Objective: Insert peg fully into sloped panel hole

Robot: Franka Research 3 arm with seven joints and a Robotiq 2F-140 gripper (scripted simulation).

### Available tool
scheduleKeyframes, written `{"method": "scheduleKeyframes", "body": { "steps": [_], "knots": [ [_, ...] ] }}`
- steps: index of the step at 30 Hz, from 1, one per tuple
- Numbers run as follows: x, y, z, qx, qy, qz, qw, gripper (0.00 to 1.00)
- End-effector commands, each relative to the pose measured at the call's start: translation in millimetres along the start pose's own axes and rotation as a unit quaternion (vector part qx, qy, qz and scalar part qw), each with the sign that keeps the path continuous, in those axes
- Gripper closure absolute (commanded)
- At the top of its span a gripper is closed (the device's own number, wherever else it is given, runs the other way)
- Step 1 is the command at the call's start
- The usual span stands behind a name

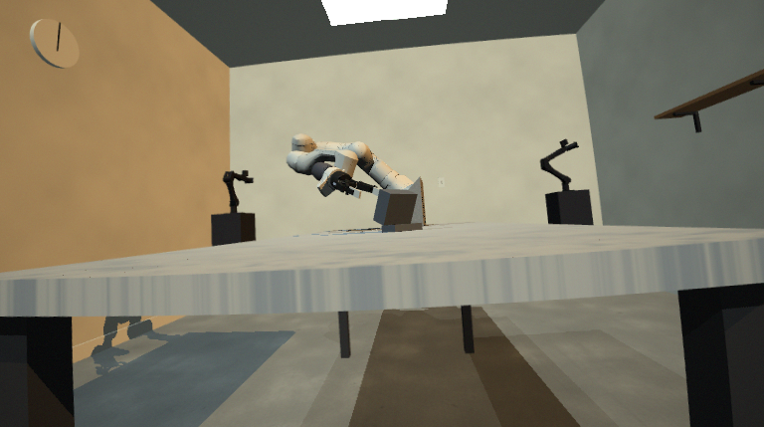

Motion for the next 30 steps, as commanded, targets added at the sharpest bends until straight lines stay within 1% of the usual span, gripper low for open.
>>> {"method": "scheduleKeyframes", "body": {
  "steps": [1,4,13,17,22,30],
  "knots": [
    [-0.5,4.2,9.2,0.007,0.002,-0.002,1.000,0.23],
    [-2.1,5.5,18.9,0.007,0.006,0.000,1.000,0.18],
    [-0.4,4.1,25.2,0.007,0.006,0.002,1.000,0.02],
    [-0.2,3.3,27.1,0.007,0.007,0.002,1.000,0.00],
    [0.1,2.0,31.0,0.007,0.008,0.003,1.000,0.00],
    [-0.2,0.5,31.4,0.005,0.008,0.003,1.000,0.00]
  ]
}}
Point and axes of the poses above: the point where the finger pads meet when closed, its own z axis back along the fingers, its own y axis across the jaws, x = y × z, the point moved 4 cm from there along z, back along the fingers, and after that the axes turned 6 degrees about -z, right-handed, at the moved point
